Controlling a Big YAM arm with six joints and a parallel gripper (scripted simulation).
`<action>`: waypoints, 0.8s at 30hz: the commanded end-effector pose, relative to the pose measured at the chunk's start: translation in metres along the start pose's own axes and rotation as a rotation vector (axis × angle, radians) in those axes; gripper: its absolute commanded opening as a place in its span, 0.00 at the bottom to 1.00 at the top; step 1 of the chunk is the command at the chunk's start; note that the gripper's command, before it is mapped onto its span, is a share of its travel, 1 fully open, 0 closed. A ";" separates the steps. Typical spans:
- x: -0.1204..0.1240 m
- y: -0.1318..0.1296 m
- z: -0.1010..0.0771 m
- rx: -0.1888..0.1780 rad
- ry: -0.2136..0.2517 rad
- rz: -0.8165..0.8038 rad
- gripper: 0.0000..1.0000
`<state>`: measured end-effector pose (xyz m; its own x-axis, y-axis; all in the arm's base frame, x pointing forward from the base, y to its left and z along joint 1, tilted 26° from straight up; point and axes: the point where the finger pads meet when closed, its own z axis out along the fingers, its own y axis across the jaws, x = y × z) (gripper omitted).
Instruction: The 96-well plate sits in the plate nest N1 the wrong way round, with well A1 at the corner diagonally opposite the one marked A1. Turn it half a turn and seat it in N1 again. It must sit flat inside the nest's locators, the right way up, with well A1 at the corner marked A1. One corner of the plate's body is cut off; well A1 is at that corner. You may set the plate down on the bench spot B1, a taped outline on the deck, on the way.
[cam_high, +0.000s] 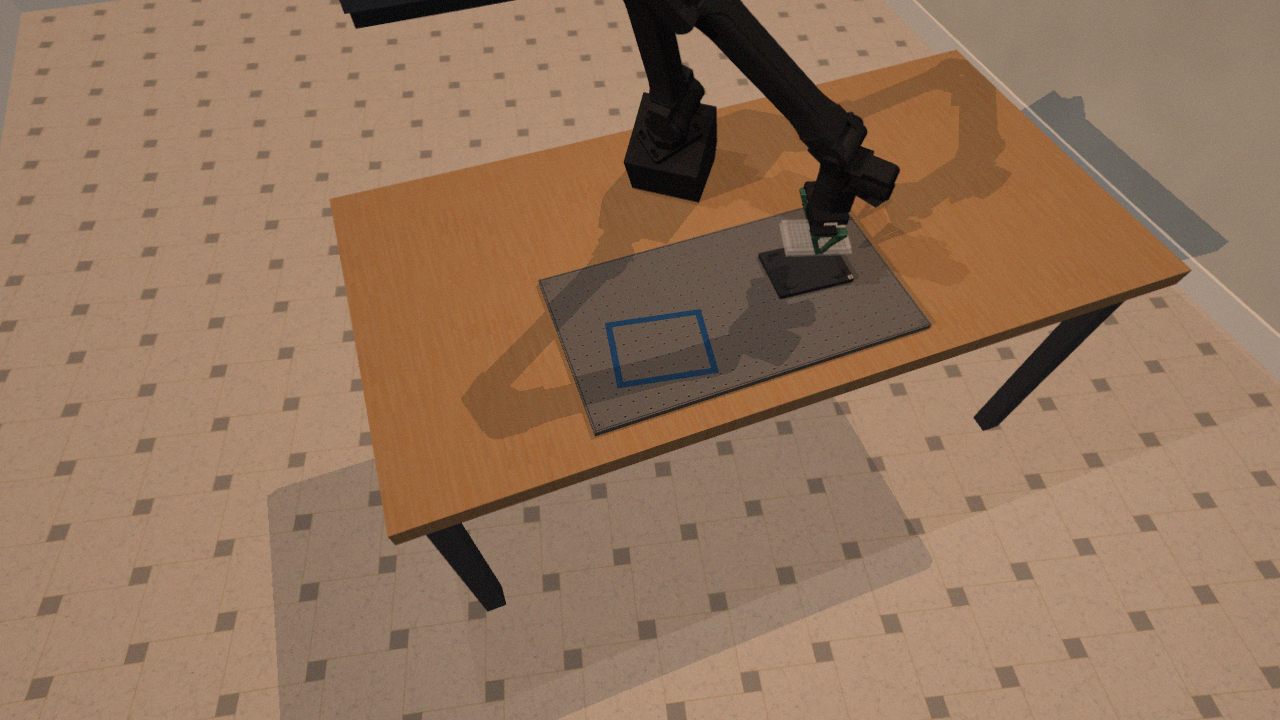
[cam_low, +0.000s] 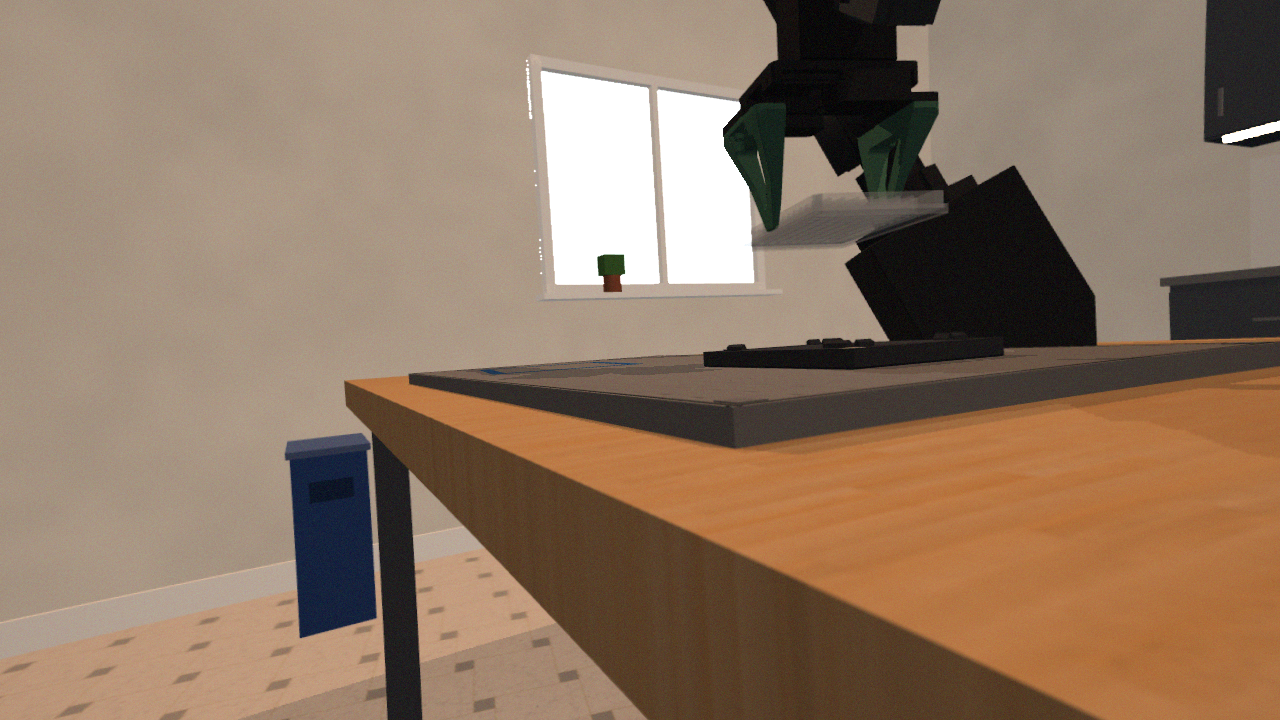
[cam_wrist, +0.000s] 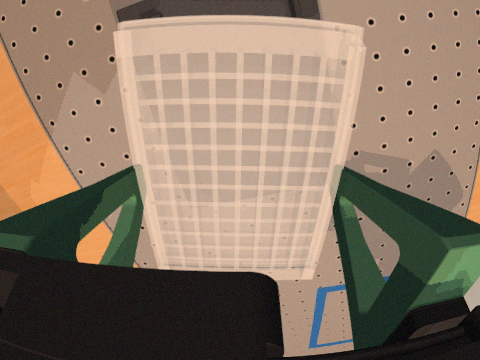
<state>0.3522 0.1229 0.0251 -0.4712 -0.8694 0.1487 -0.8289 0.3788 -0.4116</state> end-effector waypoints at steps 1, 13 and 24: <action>-0.003 -0.004 -0.006 0.012 -0.013 -0.168 0.00; -0.009 -0.009 -0.008 0.019 -0.024 -0.224 0.00; -0.009 -0.010 -0.008 0.020 -0.023 -0.224 0.00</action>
<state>0.3523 0.1230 0.0252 -0.2740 -0.9321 0.2368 -0.9132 0.1749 -0.3681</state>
